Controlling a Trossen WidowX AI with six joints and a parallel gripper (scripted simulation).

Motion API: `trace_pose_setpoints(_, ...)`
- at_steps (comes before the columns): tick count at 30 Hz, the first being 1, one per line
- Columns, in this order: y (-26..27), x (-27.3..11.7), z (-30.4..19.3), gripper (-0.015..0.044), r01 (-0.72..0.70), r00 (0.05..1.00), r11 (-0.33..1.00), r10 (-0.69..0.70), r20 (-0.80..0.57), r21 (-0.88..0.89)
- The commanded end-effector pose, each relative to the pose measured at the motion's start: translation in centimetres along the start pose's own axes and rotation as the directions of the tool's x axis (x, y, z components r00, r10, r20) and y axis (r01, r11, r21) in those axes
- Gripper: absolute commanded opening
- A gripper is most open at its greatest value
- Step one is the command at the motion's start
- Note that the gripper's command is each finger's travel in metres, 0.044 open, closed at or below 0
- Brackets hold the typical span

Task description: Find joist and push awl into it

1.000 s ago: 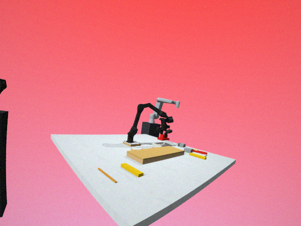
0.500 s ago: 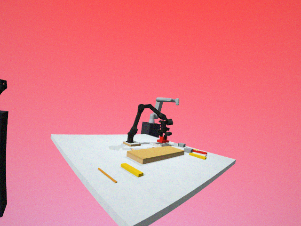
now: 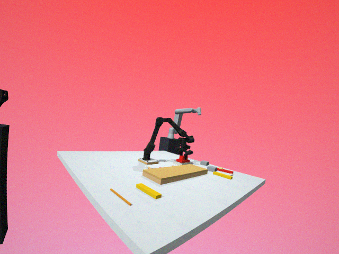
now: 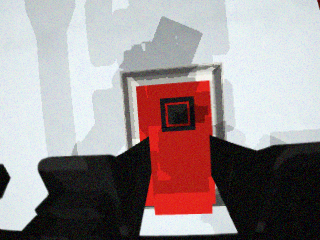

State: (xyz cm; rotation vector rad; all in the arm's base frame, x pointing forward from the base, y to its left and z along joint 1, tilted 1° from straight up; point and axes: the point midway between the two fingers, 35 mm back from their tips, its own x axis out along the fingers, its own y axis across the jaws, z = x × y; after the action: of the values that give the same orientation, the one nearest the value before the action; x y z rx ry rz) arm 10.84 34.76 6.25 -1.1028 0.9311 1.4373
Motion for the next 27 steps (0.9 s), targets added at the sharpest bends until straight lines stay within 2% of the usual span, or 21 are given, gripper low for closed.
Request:
trace_pose_setpoints(1, 0.0, 0.3, 0.1, 0.0000, 0.000, 1.000, 1.000, 0.000, 0.010, 0.000)
trace_pose_setpoints(13, 0.0, 1.9, -0.4, 0.0000, 0.000, 1.000, 1.000, 0.000, 0.010, 0.001)
trace_pose_setpoints(27, 0.0, 1.0, -0.2, 0.0368, 0.000, 1.000, 1.000, 0.000, 0.000, 0.001)
